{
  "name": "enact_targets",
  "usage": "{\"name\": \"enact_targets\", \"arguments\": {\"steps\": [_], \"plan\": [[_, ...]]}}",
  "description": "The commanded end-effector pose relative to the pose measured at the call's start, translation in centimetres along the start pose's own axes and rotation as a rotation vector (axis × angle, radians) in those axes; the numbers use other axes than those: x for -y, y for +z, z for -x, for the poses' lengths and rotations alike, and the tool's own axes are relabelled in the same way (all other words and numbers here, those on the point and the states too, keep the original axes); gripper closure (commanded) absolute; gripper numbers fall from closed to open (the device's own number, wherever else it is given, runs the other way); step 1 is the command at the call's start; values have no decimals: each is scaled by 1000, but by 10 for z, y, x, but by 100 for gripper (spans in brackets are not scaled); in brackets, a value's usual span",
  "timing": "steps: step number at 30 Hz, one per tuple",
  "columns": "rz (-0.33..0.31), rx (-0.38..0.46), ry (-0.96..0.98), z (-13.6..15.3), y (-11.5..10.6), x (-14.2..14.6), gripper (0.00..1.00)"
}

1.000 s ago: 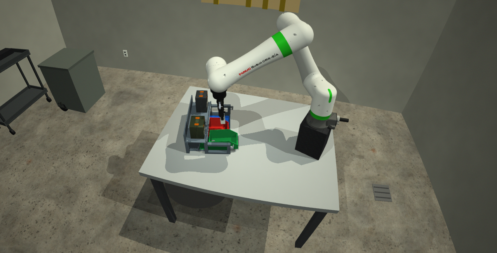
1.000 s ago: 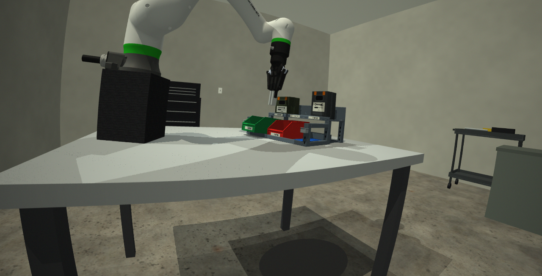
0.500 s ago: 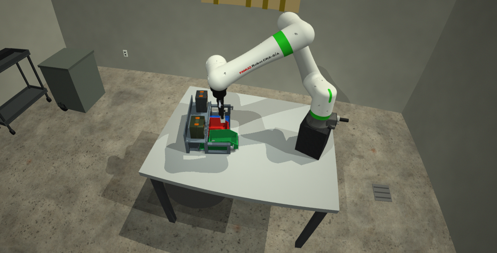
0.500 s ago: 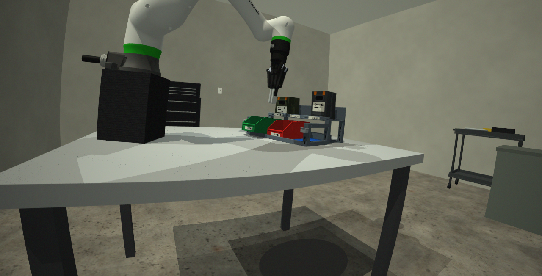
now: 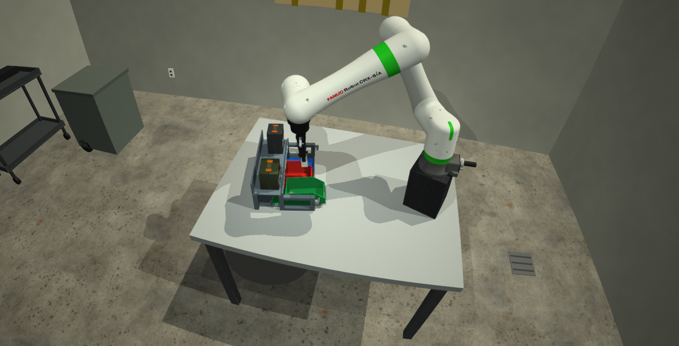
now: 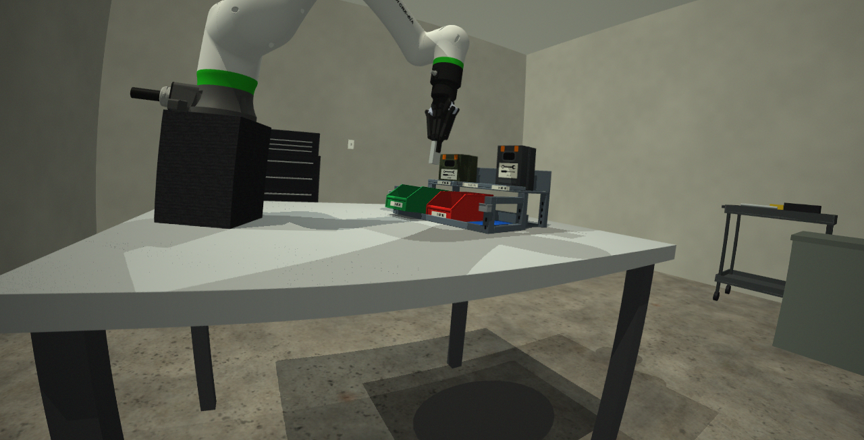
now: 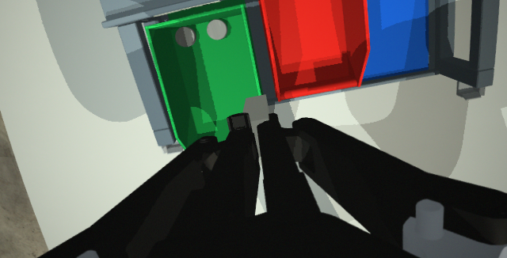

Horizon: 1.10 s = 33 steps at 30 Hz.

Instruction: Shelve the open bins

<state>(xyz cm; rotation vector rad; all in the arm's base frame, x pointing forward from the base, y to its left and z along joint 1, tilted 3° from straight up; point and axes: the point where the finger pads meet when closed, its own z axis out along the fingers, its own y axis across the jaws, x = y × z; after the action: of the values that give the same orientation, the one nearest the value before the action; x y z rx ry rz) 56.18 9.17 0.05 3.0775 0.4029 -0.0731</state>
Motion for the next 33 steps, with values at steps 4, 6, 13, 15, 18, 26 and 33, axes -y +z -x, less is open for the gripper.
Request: {"name": "enact_targets", "arguments": {"steps": [4, 6, 13, 15, 18, 26, 33], "plan": [[0, 0, 0, 0, 0, 0, 100], [0, 0, 0, 0, 0, 0, 100], [0, 0, 0, 0, 0, 0, 100], [0, 0, 0, 0, 0, 0, 100], [0, 0, 0, 0, 0, 0, 100], [0, 0, 0, 0, 0, 0, 100], [0, -1, 11, 1, 0, 0, 100]]}}
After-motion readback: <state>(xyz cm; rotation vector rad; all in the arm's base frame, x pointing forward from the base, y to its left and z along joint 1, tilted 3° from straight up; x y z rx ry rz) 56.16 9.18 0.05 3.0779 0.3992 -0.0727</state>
